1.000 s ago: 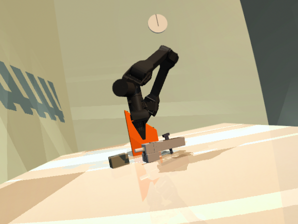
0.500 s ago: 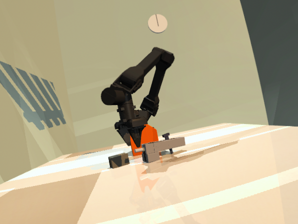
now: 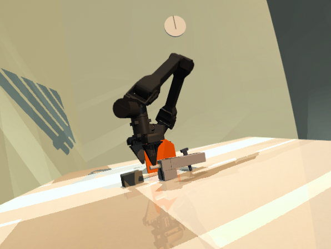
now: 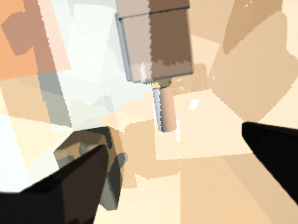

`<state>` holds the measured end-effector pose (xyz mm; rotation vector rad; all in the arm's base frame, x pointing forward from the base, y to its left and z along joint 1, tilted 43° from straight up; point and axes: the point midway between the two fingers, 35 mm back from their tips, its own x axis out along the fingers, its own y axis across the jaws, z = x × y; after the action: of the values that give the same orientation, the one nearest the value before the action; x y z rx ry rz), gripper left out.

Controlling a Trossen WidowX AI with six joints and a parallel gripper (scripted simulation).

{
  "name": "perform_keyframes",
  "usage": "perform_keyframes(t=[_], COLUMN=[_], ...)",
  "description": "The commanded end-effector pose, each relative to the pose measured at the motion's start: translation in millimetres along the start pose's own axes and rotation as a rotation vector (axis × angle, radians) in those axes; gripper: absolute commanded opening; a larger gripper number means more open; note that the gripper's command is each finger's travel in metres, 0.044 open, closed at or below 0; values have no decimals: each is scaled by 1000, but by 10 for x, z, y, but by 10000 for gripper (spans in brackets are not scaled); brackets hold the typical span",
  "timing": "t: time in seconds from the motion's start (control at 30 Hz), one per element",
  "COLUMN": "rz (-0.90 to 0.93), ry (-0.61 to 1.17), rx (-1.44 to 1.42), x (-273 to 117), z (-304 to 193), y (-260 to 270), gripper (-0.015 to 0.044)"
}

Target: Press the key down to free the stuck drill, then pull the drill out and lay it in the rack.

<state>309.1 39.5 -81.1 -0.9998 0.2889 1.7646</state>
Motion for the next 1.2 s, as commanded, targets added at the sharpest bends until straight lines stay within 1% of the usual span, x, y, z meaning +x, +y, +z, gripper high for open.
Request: perform_keyframes(t=[0.0,0.93,1.17], rz=[4,3,8], ry=[0,-3,2], rx=[6,6,-1], x=[70,470,441], z=[17,138,121], y=[13,23,15], gripper=[440,440,256])
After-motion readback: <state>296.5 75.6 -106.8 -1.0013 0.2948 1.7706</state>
